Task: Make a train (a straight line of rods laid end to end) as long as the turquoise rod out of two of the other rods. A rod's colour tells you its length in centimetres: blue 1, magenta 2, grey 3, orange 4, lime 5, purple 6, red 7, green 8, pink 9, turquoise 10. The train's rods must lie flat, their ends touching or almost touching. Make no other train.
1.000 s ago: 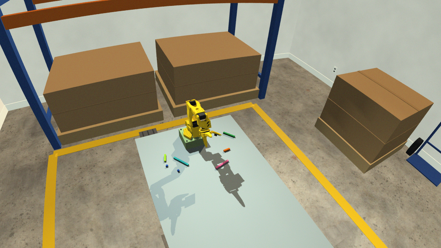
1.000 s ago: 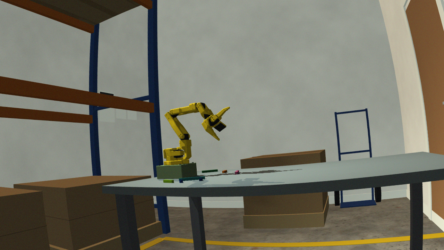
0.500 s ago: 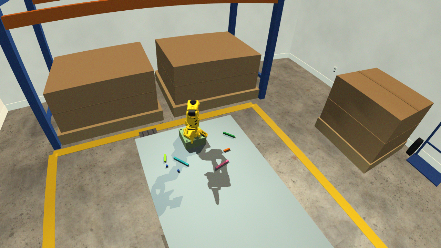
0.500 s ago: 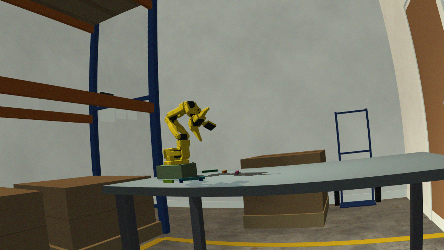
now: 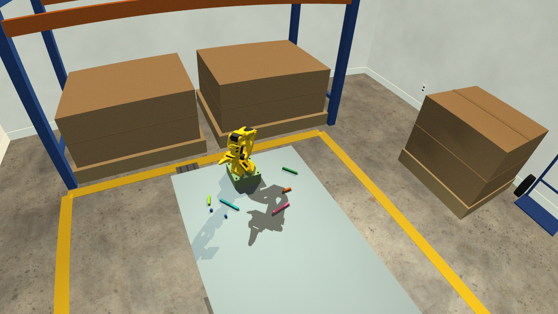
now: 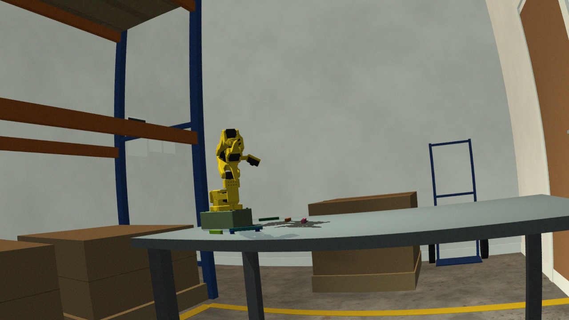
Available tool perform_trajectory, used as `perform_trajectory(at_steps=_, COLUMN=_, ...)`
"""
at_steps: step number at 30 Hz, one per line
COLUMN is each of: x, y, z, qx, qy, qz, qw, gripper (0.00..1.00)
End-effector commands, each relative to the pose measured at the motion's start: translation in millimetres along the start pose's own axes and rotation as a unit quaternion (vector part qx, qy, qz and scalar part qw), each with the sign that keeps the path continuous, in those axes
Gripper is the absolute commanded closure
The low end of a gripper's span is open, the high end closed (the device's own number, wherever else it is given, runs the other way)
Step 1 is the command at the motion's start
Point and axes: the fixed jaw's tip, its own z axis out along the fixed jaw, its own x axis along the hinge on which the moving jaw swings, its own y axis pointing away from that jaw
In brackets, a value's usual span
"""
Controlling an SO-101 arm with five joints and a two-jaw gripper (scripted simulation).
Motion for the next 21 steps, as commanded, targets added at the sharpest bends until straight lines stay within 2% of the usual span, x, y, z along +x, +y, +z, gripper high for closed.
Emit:
perform_trajectory(at_steps=1, x=7.9, y=6.4, z=-0.1, qx=-0.011, qy=0.01, qz=0.021, qw=1.0, gripper=0.0)
perform_trajectory(at_steps=21, x=9.2, y=7.3, z=-0.4, qx=-0.012, qy=0.012, qz=0.026, qw=1.0, gripper=0.0)
